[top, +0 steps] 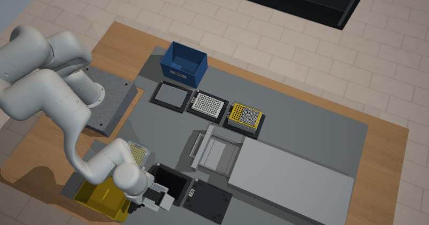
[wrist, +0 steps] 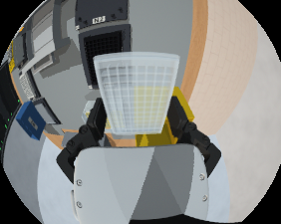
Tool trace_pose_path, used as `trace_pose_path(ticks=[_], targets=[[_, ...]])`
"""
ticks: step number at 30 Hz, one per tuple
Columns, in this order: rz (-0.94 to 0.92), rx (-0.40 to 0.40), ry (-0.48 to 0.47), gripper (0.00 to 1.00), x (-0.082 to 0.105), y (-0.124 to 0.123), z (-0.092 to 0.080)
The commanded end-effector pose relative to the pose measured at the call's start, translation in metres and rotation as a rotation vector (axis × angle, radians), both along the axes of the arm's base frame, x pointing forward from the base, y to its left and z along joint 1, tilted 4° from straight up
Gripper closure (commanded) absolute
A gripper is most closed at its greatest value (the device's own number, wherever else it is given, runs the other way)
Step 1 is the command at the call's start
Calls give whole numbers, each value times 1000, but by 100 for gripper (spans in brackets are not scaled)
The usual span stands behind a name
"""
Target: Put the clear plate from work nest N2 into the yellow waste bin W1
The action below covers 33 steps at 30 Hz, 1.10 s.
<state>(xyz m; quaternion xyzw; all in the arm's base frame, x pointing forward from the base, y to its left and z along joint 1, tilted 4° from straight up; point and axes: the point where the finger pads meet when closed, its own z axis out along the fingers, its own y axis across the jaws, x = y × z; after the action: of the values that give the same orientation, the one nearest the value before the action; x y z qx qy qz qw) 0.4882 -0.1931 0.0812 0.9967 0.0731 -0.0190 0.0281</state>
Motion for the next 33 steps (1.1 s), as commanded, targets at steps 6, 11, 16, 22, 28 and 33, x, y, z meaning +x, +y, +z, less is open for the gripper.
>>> trace_pose_path(ticks=[6,11,16,22,28,33], targets=[[1,-2,-6,100,-17,-11,3],[1,-2,-6,100,-29,-18,4],[1,-2,-6,100,-41,-25,5],[1,-2,-6,100,-50,-30,5],[1,-2,-5,100,-64,-38,6],[1,-2,-5,100,-75,-44,7]])
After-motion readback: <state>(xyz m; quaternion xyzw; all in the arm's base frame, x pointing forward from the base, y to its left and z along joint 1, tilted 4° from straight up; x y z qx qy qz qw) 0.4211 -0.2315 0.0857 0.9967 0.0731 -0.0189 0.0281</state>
